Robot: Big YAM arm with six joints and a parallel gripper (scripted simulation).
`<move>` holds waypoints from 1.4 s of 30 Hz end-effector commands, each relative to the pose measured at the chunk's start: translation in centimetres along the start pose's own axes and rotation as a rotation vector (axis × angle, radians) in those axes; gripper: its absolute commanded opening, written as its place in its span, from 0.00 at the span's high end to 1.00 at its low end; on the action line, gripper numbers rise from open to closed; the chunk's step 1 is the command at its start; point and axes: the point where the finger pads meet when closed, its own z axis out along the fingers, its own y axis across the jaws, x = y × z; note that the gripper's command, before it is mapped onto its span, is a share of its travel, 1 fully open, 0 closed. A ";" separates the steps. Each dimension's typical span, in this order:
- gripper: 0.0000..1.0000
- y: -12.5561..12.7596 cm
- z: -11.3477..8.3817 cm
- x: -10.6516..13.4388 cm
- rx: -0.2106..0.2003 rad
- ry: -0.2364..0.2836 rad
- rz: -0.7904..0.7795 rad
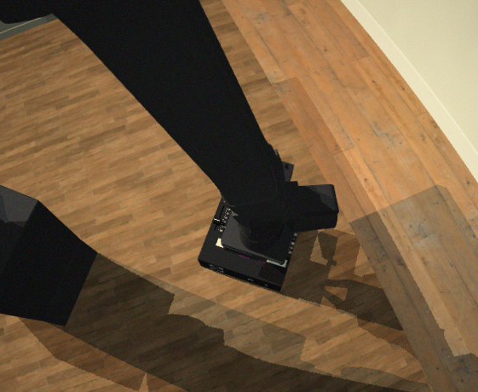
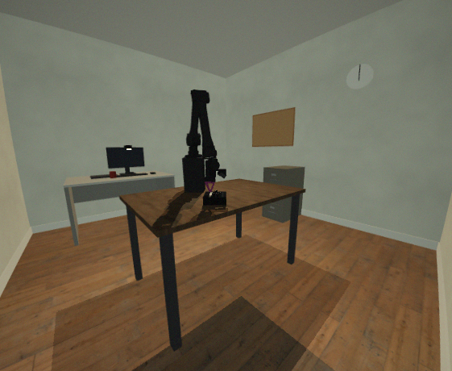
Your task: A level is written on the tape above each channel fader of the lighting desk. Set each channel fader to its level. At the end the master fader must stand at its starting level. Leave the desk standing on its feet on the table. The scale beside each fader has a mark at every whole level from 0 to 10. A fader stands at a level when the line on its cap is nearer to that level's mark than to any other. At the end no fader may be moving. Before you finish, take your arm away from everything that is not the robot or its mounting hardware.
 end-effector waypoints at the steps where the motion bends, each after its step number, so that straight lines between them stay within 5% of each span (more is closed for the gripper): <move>1: 1.00 -0.9 -0.3 -0.1 0.023 -0.015 -0.007; 42: 1.00 -1.2 1.0 -0.5 0.025 -0.017 -0.009</move>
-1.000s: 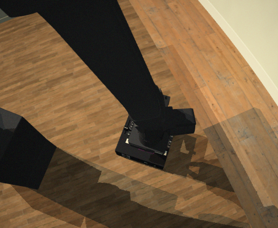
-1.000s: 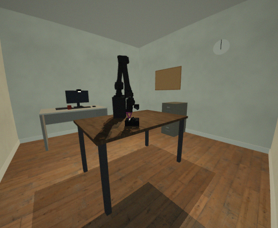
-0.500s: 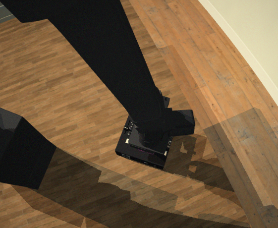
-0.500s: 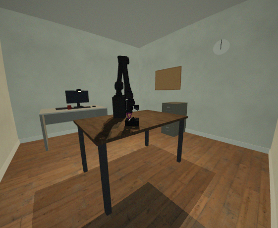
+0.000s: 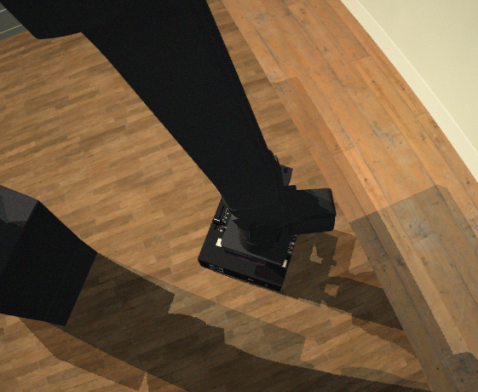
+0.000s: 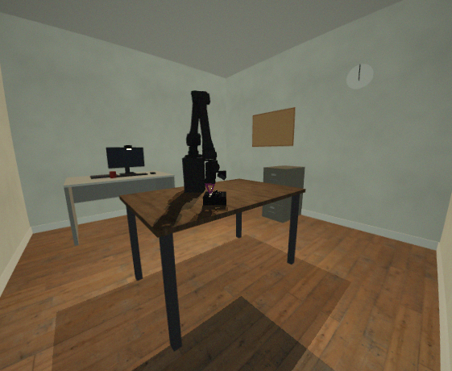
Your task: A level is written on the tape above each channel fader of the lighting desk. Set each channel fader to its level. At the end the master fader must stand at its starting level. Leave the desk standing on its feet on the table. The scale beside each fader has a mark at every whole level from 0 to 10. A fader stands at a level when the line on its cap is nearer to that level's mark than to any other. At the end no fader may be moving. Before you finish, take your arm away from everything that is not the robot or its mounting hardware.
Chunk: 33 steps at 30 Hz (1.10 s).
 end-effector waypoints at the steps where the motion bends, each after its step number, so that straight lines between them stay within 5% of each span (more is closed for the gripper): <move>1: 1.00 -1.3 -0.2 -0.6 0.025 -0.017 -0.011; 33: 1.00 -0.6 0.0 -1.5 0.003 -0.006 0.002</move>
